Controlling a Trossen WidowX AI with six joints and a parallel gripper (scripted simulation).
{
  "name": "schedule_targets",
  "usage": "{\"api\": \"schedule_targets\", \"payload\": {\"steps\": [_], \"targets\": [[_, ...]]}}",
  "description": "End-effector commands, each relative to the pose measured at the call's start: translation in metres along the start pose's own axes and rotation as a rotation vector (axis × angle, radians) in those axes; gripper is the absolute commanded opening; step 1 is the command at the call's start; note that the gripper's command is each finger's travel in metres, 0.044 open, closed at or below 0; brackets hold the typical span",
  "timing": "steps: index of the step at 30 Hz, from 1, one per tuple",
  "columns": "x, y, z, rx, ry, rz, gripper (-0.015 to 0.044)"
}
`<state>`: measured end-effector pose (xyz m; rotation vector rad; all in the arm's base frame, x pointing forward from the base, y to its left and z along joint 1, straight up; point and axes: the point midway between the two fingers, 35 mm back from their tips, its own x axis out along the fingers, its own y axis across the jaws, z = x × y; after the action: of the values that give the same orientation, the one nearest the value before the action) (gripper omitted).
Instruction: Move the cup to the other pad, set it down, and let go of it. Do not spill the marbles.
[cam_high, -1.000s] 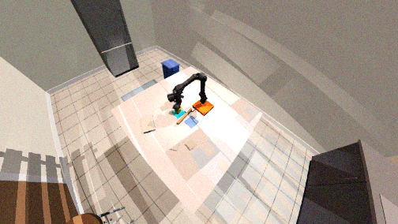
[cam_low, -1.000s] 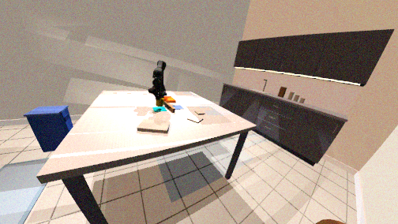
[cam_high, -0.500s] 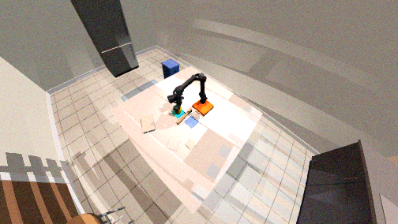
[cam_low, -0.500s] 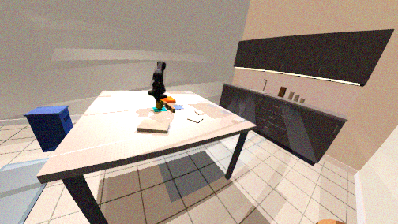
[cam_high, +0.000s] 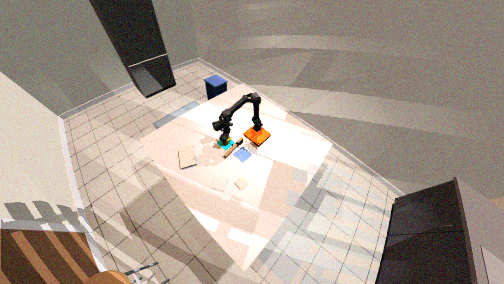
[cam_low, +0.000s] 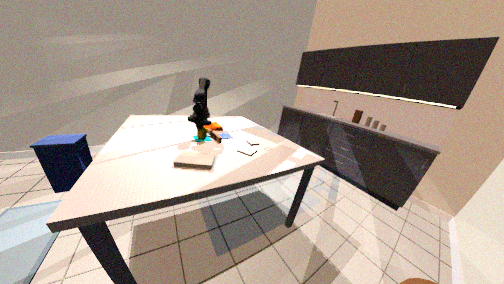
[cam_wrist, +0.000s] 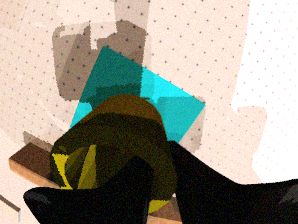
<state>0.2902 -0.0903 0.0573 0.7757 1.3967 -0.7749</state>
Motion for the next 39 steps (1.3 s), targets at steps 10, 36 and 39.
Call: {"api": "schedule_targets", "payload": {"steps": [10,36,39], "targets": [[0.0,0.0,0.0,0.0,-0.001,0.001,0.0131],[-0.022,0.001,0.001,-0.002,0.001,-0.002,0.0147],[-0.027,0.0,0.0,-0.002,0.001,-0.002,0.0147]]}}
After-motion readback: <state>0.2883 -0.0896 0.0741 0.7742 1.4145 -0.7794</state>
